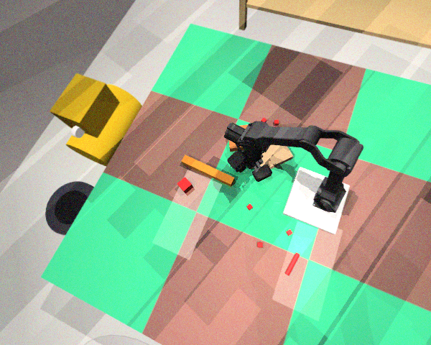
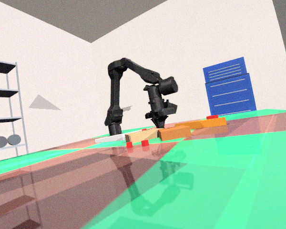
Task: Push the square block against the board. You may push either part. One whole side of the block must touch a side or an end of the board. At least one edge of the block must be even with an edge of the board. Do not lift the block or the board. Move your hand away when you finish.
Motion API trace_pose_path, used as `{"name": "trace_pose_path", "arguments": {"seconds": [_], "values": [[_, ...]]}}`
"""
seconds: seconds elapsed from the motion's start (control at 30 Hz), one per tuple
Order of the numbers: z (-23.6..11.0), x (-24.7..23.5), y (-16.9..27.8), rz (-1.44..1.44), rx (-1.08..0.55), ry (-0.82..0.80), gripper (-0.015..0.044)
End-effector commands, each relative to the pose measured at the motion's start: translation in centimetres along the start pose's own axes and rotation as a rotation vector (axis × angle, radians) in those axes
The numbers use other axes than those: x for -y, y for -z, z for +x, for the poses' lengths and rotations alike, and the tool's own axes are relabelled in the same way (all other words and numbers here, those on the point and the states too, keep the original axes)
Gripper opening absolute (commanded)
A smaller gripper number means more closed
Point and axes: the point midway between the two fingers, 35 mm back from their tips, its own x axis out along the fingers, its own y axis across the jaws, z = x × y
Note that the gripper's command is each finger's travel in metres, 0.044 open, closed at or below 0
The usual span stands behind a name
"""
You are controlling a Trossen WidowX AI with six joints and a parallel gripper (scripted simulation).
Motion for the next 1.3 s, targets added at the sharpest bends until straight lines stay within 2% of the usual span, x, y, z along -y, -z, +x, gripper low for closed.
{"name": "trace_pose_path", "arguments": {"seconds": [0.0,0.53,1.27], "values": [[0.1,0.0,1.1,0.004,-0.013,0.0,0.0],[0.1,-0.1,3.6,0.004,-0.015,-0.001,0.0],[0.1,-0.1,3.6,0.004,-0.015,-0.001,0.0]]}}
